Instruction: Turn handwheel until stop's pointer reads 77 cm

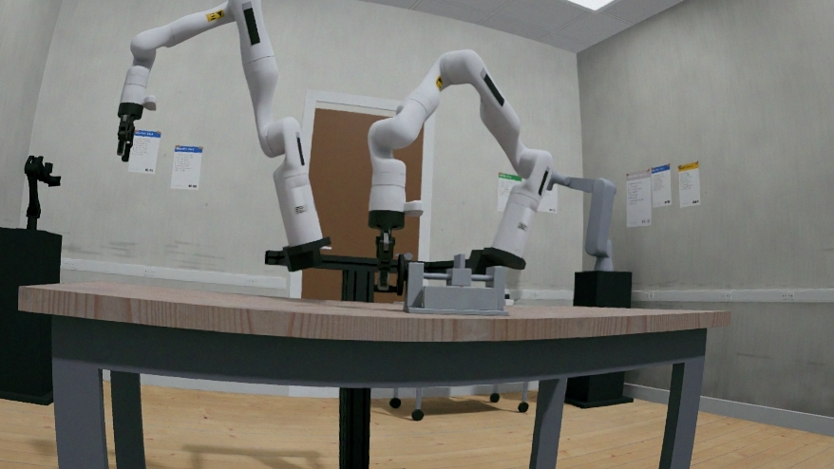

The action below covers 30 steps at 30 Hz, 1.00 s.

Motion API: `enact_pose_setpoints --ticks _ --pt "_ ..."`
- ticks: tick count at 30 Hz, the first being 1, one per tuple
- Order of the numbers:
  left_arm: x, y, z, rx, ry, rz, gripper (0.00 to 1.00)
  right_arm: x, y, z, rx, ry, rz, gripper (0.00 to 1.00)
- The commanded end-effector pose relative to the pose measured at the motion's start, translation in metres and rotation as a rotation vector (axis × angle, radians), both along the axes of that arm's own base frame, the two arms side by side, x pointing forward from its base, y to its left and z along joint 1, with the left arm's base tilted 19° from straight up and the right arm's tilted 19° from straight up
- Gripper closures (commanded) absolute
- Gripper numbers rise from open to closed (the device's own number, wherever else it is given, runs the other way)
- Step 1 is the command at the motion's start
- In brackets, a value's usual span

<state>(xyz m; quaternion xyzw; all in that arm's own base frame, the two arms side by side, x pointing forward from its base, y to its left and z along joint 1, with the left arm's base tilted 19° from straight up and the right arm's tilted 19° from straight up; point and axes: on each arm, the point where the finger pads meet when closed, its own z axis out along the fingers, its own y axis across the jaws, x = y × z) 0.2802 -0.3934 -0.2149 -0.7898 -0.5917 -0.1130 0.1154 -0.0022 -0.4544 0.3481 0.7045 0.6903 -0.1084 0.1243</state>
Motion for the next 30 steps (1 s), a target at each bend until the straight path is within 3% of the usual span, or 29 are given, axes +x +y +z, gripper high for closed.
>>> enact_pose_setpoints --ticks 1,15,30 --pt "-0.007 0.001 0.004 0.001 0.001 0.008 0.842 -0.001 0.001 0.0 0.005 0.008 0.011 0.002" --pt "-0.022 0.003 0.012 0.001 0.001 0.008 0.842 -0.001 0.001 0.0 0.005 0.008 0.011 0.002" --pt "-0.032 -0.002 0.04 0.007 0.003 0.009 0.842 -0.001 0.001 0.0 0.005 0.008 0.011 0.002"
